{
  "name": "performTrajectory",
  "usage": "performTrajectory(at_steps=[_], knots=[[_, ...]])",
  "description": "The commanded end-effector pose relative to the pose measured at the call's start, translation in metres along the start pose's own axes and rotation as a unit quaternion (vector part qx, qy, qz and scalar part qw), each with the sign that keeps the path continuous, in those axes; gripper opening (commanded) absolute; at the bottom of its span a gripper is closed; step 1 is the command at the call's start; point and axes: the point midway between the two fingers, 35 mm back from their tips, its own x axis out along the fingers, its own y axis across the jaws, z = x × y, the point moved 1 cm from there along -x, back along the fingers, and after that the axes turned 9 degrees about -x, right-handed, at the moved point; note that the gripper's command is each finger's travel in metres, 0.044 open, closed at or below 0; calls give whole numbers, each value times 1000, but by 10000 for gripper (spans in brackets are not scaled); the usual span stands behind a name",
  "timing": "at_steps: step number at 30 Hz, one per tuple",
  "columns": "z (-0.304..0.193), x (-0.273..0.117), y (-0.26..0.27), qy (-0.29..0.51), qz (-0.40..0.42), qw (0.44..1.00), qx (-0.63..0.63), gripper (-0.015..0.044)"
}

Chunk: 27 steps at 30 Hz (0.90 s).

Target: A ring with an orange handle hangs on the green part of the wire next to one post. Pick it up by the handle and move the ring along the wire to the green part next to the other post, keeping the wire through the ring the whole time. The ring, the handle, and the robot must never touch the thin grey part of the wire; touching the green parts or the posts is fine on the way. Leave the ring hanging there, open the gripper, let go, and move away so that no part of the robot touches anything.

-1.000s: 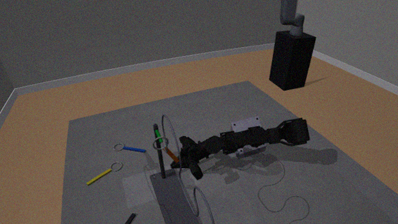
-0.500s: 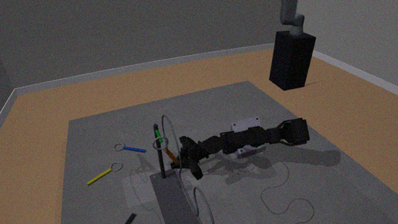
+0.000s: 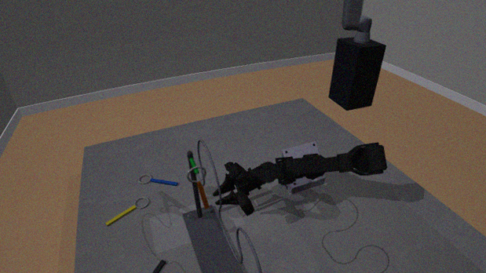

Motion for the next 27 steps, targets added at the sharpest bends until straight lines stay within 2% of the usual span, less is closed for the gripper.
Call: performTrajectory(at_steps=[1,9,27], knots=[[-3,-10,-1,4,0,1000,-1,160],[-5,-27,-1,4,-1,1000,0,160],[-5,-27,-2,4,-1,1000,0,160]])
